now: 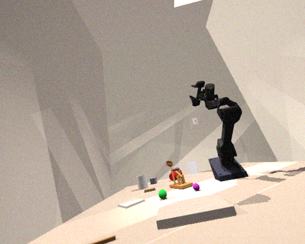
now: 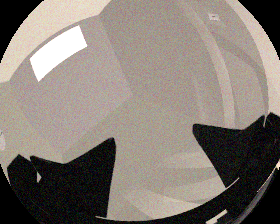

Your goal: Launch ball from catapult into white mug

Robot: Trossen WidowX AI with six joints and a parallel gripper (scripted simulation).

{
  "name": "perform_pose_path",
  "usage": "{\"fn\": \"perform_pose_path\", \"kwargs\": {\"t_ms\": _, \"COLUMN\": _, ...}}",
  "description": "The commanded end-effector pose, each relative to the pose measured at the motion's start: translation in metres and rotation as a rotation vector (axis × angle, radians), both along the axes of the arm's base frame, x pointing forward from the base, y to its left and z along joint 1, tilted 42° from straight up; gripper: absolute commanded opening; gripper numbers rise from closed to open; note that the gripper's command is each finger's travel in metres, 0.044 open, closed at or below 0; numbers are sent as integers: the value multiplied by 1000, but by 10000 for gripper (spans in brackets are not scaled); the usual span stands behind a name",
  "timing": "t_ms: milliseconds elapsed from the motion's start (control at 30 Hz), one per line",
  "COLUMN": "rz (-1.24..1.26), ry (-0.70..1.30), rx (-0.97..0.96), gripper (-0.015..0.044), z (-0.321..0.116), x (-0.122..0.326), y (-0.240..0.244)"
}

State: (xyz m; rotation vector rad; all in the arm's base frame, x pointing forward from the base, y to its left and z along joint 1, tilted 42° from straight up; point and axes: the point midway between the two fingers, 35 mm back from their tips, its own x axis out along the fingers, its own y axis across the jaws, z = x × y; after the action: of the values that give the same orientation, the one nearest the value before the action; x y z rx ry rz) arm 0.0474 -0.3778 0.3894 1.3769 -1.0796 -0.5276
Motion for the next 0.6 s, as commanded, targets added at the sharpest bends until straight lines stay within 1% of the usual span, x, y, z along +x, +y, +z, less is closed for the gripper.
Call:
{"fn": "perform_pose_path", "kwargs": {"t_ms": 0, "rz": 2, "ry": 2, "rx": 3, "gripper": 426, "z": -1, "x": 1, "y": 0}}
{"fn": "perform_pose_path", "kwargs": {"t_ms": 33, "rz": 8, "ry": 7, "rx": 11, "gripper": 440, "z": -3, "x": 4, "y": -2}}
{"fn": "perform_pose_path", "kwargs": {"t_ms": 567, "rz": 207, "ry": 177, "rx": 230, "gripper": 440, "z": -69, "x": 90, "y": -17}}
